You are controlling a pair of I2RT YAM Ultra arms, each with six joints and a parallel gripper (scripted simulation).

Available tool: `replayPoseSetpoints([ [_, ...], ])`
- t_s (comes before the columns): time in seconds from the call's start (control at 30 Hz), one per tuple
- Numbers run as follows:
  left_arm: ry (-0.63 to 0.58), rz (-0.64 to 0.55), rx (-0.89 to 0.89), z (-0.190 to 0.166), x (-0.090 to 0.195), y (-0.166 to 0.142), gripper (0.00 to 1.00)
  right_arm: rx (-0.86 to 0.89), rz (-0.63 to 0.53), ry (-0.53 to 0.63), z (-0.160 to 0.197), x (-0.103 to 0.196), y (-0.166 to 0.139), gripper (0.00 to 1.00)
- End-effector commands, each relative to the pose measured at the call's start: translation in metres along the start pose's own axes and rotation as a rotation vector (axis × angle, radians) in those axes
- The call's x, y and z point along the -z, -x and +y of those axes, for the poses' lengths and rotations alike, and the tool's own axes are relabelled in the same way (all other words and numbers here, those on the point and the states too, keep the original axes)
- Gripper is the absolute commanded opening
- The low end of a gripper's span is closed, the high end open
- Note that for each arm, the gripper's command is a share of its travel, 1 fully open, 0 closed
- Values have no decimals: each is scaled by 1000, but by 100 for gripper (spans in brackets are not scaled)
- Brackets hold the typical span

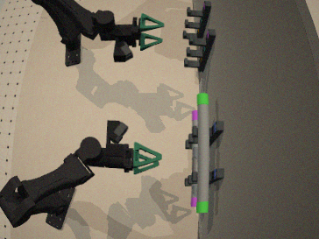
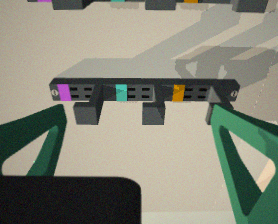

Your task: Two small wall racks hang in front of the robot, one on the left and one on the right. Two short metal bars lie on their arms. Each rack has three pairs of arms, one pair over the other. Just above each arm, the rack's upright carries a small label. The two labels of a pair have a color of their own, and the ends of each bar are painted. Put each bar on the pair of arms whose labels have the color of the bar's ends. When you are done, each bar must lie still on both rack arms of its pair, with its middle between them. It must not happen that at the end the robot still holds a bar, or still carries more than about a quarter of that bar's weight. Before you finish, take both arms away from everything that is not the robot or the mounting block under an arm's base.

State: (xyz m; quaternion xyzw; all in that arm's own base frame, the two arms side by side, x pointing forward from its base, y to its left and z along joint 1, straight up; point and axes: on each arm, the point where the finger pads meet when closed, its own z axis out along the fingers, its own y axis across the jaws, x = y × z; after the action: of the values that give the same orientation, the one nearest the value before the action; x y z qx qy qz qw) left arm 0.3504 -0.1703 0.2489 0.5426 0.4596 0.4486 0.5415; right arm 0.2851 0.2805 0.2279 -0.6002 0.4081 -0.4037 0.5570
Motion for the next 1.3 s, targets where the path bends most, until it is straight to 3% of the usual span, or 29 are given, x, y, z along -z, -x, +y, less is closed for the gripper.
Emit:
replayPoseSetpoints([
  [0.0, 11, 6, -11, 0, 1, 1, 100, -30, 8, -53, -24, -2, 2, 100],
  [1.27, 11, 6, -11, 0, 1, 1, 100, -30, 8, -53, -66, -15, 0, 100],
])
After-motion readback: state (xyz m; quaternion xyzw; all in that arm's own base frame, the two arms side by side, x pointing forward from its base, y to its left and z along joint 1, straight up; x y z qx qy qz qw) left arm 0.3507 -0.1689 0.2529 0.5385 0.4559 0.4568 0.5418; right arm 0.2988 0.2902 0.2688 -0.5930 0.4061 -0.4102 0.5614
